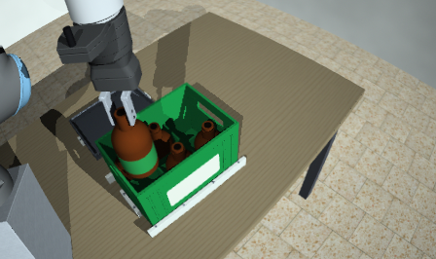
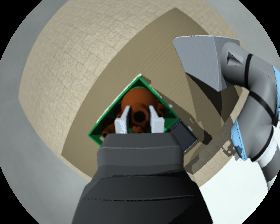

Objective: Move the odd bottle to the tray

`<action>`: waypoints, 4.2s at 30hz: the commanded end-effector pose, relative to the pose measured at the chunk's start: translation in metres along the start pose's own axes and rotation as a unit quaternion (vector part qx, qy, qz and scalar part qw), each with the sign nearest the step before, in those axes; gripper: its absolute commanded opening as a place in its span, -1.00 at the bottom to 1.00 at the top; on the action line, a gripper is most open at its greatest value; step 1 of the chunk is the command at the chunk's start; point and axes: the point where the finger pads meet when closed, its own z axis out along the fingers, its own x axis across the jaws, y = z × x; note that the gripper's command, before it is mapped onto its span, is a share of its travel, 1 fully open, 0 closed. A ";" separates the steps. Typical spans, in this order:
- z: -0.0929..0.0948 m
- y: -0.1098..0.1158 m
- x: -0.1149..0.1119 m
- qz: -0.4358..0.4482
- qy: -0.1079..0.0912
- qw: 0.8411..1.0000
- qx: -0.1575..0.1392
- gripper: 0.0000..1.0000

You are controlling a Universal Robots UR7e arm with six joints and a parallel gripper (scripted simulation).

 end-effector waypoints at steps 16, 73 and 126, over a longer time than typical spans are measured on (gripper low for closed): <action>0.000 0.001 0.000 0.000 -0.001 1.000 0.000 -1.00; 0.000 0.044 0.029 0.000 -0.001 1.000 0.000 -1.00; 0.000 0.129 0.086 0.000 -0.001 1.000 0.000 -1.00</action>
